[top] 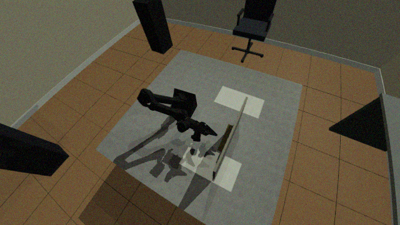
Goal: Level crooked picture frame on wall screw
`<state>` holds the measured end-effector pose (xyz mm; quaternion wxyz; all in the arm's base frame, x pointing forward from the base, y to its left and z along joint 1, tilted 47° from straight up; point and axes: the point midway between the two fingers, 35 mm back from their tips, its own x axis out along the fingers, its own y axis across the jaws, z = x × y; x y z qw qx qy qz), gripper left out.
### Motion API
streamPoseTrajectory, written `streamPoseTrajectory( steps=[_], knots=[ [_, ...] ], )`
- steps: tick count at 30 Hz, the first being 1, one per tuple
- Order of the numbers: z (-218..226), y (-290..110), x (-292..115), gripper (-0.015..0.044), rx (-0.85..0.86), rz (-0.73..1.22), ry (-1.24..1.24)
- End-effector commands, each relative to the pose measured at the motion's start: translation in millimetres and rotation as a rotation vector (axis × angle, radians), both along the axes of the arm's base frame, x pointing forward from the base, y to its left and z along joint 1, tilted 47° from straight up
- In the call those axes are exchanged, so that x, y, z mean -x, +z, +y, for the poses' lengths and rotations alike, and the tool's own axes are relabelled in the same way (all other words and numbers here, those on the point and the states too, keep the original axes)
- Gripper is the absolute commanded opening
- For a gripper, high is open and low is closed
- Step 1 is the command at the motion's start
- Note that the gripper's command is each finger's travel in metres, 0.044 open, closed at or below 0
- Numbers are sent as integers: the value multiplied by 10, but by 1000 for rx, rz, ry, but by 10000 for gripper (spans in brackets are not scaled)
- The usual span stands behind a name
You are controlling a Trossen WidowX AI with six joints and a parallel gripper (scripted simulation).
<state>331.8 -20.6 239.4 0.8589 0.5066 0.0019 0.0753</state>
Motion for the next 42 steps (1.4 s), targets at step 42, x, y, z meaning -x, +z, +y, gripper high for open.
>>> streamPoseTrajectory(
  steps=[42],
  knots=[
    [73, 1, -466, 260, 2, 0, -3]
  ],
)
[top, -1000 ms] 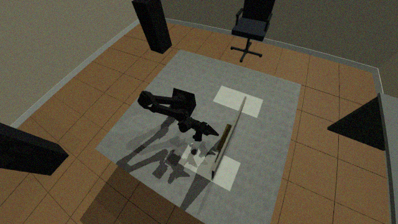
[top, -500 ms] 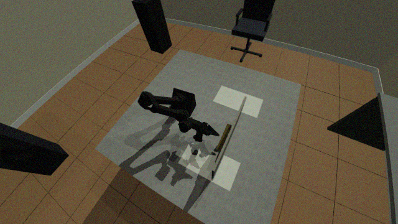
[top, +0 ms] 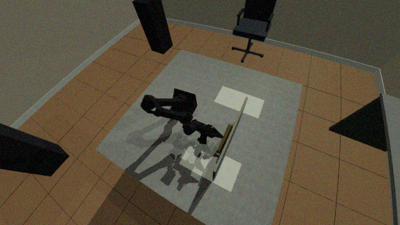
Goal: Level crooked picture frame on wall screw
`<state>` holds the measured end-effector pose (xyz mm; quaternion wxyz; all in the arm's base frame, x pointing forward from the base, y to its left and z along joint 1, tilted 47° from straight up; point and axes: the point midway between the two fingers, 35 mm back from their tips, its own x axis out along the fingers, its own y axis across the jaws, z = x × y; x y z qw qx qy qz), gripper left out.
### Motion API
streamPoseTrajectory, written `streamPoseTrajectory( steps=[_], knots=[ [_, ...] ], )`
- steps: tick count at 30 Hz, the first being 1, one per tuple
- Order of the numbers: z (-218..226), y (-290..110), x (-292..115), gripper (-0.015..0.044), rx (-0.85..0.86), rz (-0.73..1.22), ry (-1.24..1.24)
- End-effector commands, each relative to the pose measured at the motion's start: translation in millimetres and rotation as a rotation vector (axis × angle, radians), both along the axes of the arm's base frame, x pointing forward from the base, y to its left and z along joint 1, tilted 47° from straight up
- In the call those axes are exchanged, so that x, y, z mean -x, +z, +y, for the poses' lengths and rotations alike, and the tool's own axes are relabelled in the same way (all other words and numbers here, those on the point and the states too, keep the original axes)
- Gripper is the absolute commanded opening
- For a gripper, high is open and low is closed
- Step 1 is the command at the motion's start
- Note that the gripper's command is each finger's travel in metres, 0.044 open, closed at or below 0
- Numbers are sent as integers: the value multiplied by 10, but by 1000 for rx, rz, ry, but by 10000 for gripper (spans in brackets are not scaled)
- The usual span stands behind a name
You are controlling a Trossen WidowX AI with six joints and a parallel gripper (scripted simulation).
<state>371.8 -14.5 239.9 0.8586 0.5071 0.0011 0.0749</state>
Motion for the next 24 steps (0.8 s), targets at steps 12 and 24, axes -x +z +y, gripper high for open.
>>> streamPoseTrajectory(
  steps=[12, 24],
  knots=[
    [26, -4, -156, 260, 3, 0, -2],
    [26, -4, -156, 260, 3, 0, -2]
  ],
)
